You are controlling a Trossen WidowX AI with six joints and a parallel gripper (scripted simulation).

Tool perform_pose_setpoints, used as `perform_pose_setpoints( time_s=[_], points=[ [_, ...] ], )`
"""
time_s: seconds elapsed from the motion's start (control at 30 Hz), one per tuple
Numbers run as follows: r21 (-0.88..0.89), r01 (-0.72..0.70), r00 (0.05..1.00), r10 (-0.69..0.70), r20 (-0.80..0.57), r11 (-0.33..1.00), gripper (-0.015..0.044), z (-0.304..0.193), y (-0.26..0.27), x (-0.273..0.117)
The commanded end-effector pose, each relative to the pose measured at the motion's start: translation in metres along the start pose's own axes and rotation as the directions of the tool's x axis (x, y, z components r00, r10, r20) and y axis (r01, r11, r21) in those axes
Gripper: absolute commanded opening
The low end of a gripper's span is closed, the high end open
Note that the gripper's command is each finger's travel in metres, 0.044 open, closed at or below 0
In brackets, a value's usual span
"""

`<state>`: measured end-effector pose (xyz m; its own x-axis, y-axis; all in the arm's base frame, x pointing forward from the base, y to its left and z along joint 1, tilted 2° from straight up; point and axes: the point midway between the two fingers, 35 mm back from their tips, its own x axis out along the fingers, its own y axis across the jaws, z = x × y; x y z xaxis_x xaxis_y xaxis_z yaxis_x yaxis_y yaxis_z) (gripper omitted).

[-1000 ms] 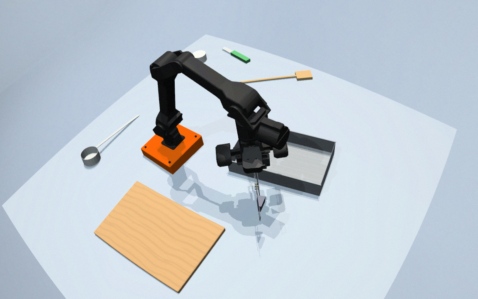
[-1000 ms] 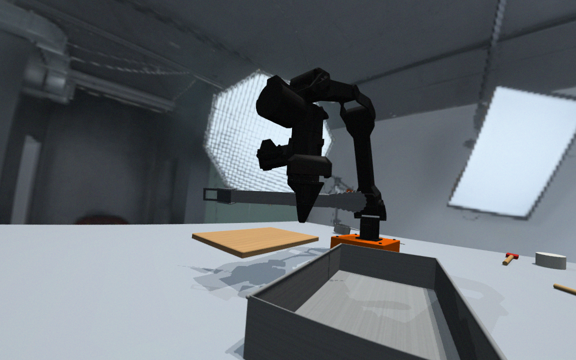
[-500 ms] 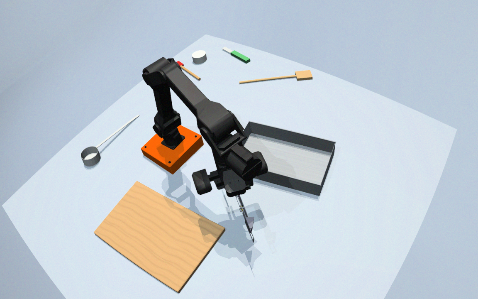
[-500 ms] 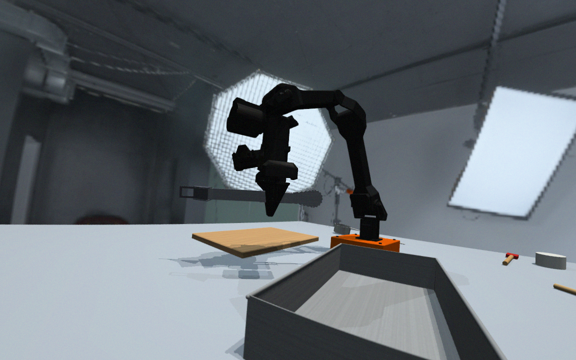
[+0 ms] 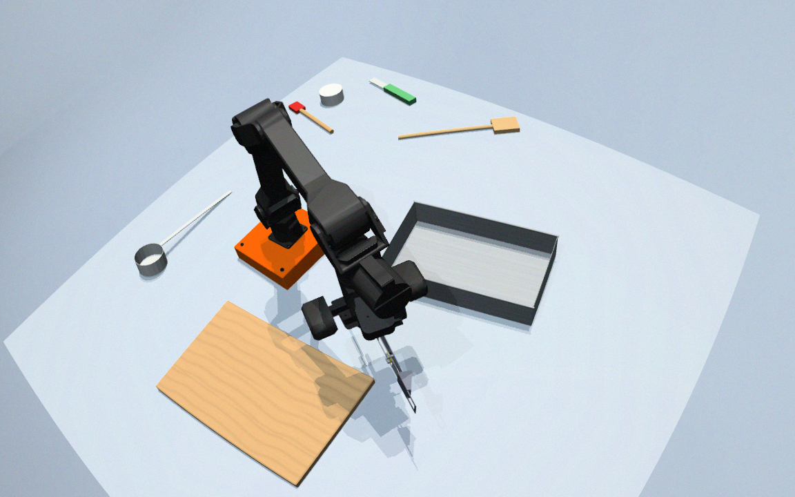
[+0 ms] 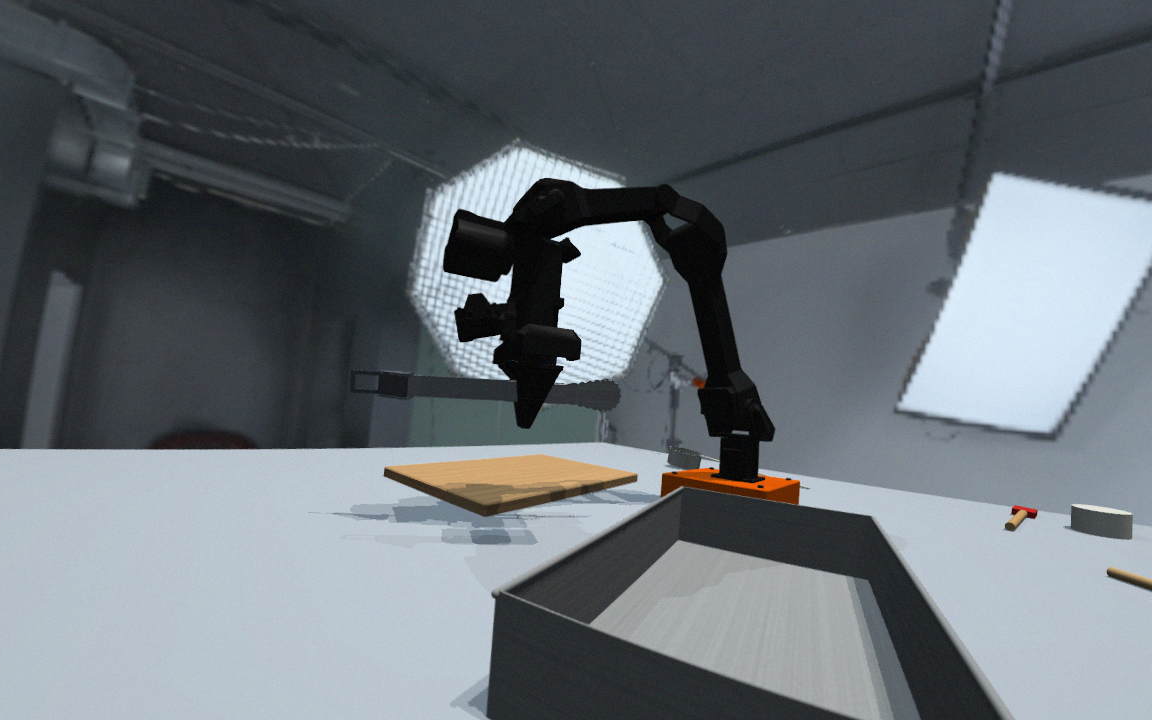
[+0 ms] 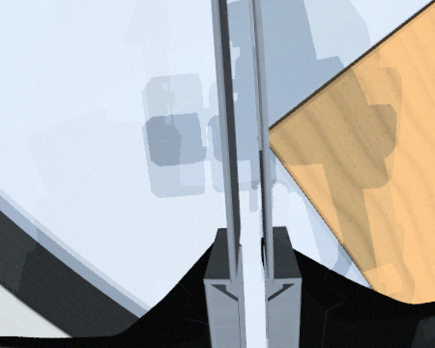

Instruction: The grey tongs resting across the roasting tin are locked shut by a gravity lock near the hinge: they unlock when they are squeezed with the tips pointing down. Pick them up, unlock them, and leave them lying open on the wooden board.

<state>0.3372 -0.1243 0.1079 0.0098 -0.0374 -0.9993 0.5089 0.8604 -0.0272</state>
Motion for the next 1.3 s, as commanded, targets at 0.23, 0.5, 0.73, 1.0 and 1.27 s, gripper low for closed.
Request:
perform_pose_setpoints(
  time_s=[0.23, 0.5, 0.73, 1.0, 1.27],
  points=[
    [-0.151, 0.008, 1.0, -0.007, 0.007, 0.989, -0.015, 0.009, -0.071, -0.002],
    [-0.264, 0.016, 1.0, -0.014, 0.009, 0.964, -0.015, 0.006, -0.12, -0.003],
    [-0.367, 0.021, 1.0, -0.02, 0.006, 0.93, -0.015, -0.001, -0.164, -0.003],
    [-0.471, 0.024, 1.0, -0.026, 0.002, 0.882, -0.015, -0.016, -0.211, -0.004],
    [-0.564, 0.025, 1.0, -0.032, -0.002, 0.825, -0.015, -0.034, -0.251, -0.005]
  ],
)
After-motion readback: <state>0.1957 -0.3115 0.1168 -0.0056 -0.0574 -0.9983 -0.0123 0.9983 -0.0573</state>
